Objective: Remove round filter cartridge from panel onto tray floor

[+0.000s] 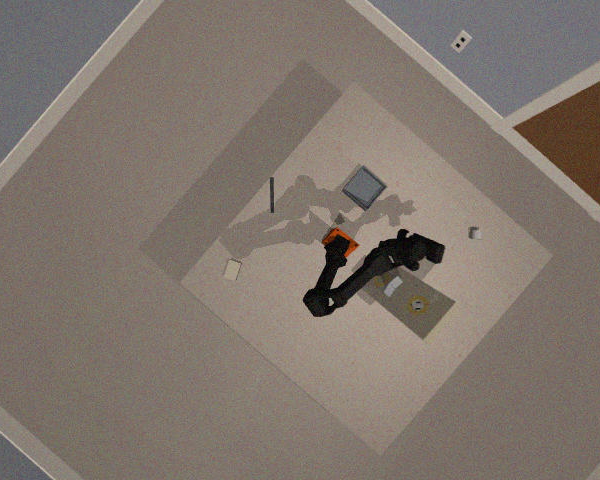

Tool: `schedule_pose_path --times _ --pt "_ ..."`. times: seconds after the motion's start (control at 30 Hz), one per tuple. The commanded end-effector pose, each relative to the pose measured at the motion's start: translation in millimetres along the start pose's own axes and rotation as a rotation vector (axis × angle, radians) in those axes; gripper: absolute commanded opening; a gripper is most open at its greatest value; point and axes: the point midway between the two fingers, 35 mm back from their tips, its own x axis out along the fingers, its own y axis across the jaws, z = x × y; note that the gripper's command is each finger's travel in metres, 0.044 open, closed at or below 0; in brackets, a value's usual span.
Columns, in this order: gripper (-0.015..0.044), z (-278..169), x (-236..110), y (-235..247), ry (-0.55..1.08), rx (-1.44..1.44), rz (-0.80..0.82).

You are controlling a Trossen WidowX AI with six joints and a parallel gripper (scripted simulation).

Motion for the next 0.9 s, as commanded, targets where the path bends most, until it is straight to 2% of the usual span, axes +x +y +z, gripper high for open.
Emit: schedule_pose_path --times 0.0,0.23,0.3,0.87 --pt "0.0096 59.5 -2.6 7.7 -0.209 0.278 0.021" --pt "0.0096 174.4 -33.9 6.1 -0.631 0.802 0.182" --pt "0.0096 193.6 -43.3 3.7 -0.707 0.888 0.229" --pt "0.0096 201.6 -36.0 2.6 -0.716 0.902 0.231"
